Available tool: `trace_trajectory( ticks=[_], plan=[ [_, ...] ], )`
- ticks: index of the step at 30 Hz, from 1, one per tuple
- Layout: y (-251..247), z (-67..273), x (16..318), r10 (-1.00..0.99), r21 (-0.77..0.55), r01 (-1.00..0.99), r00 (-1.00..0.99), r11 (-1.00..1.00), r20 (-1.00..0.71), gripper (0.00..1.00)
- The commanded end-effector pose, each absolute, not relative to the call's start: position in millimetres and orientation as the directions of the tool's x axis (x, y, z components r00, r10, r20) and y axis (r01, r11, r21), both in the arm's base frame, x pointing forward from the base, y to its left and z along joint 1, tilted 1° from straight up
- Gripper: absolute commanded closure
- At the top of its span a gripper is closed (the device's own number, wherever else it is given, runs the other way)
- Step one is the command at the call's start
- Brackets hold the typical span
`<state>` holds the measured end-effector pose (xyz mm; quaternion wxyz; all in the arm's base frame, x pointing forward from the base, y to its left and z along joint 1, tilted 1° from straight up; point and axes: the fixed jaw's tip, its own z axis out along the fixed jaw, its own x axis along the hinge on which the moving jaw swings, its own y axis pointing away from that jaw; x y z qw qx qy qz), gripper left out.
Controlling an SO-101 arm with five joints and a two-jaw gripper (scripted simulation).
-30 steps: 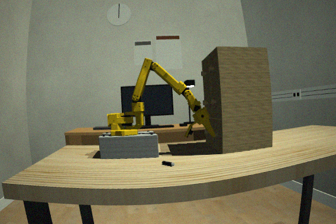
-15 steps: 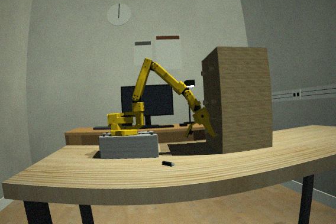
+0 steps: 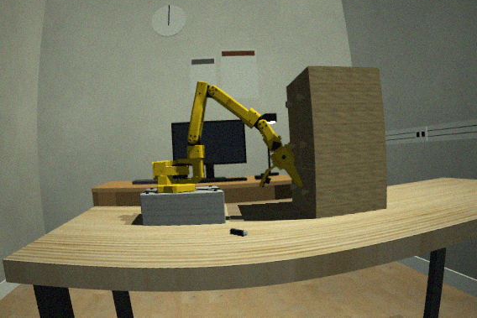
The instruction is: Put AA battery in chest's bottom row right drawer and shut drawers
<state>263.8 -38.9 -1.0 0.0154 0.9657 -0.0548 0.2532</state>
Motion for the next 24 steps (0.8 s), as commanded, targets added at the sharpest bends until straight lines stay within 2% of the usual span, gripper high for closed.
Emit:
trace_trajectory(
  ticks=[1,21,24],
  plan=[
    [-38,9,258,-0.116,-0.008,-0.128,0.863,-0.992,0.493,0.79],
    [-37,21,249,-0.13,-0.015,-0.141,0.86,-0.99,0.494,0.79],
    [-35,30,240,-0.13,-0.016,-0.141,0.86,-0.99,0.494,0.79]
  ],
)
